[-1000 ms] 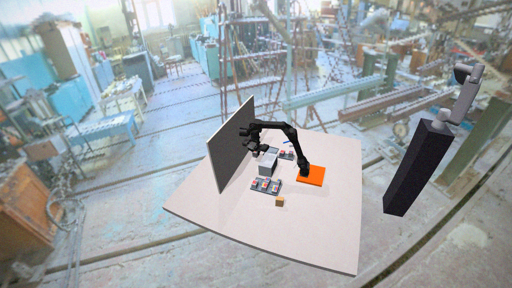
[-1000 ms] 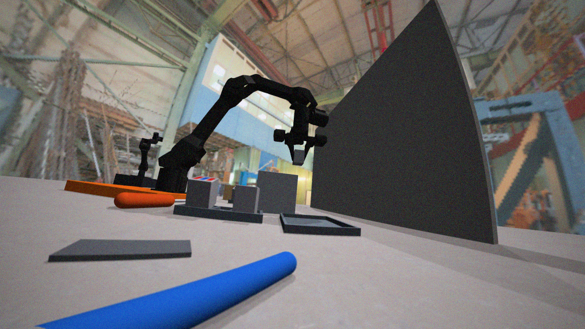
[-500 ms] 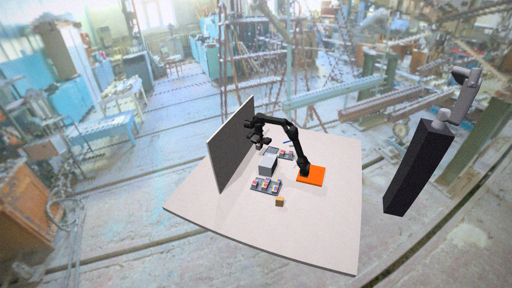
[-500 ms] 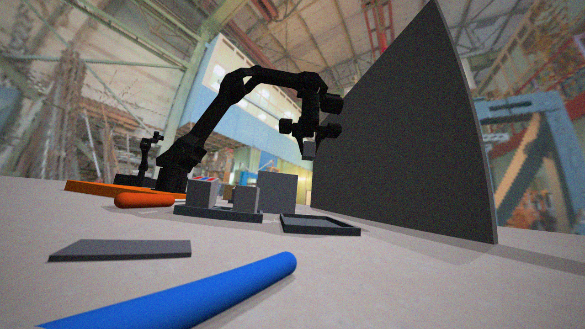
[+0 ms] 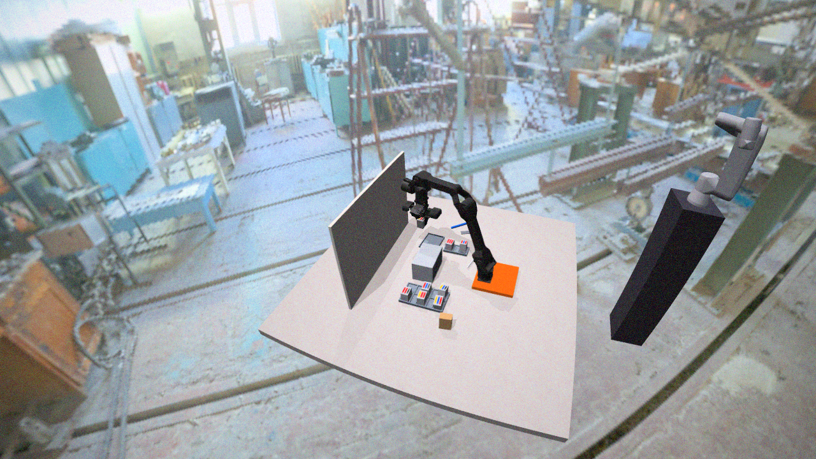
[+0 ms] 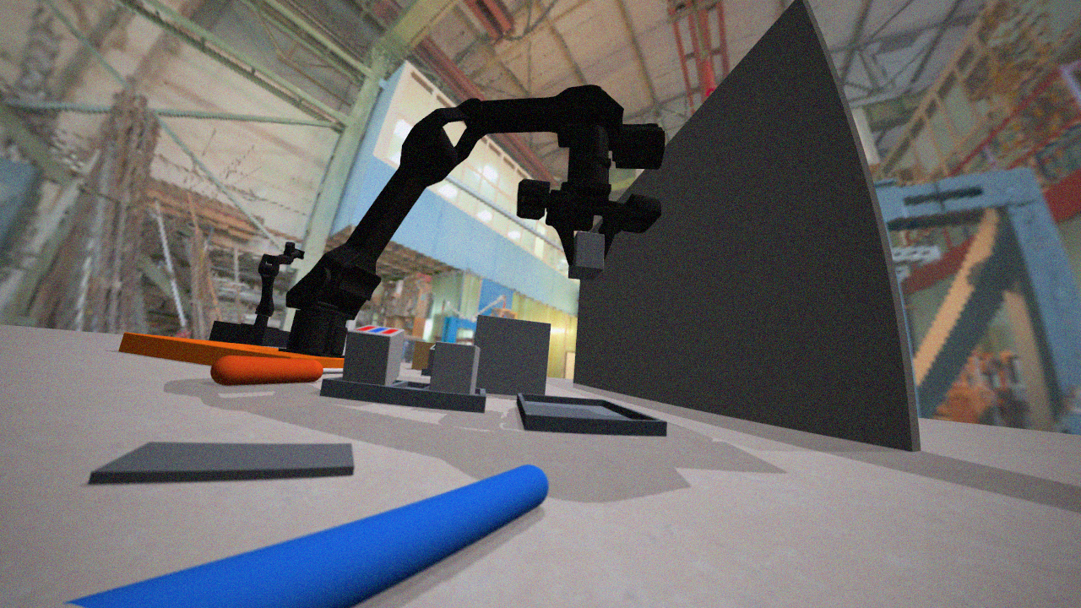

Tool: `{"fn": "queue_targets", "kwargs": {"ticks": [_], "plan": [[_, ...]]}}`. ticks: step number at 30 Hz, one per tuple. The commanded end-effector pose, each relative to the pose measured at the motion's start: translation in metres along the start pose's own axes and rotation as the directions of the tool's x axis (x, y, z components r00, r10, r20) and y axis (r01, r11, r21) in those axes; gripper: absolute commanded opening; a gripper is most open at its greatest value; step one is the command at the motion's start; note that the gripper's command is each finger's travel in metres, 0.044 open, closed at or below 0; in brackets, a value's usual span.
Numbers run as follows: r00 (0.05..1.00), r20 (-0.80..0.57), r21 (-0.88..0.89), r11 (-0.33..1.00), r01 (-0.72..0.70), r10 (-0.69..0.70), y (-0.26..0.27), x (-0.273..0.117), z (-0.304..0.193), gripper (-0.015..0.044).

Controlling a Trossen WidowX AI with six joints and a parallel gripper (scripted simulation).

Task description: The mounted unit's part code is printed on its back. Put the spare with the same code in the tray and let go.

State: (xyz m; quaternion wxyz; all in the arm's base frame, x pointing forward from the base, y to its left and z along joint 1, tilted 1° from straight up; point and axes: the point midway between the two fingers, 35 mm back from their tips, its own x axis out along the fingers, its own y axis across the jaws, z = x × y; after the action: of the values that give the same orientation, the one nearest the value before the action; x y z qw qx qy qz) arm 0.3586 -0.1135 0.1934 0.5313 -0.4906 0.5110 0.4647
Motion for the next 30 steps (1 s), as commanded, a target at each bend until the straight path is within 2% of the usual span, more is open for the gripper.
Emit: {"fn": "queue_targets", "kwargs": {"ticks": [1, 10, 30], "plan": [[1.000, -0.002, -0.024, 1.000, -0.001, 0.001, 0.003, -0.001, -0.022, 0.0000], [1.000, -0.003, -0.080, 0.997, -0.006, 0.006, 0.017, -0.001, -0.076, 0.0000], [1.000, -0.003, -0.081, 0.997, -0.007, 0.007, 0.015, 0.010, -0.077, 0.0000]]}}
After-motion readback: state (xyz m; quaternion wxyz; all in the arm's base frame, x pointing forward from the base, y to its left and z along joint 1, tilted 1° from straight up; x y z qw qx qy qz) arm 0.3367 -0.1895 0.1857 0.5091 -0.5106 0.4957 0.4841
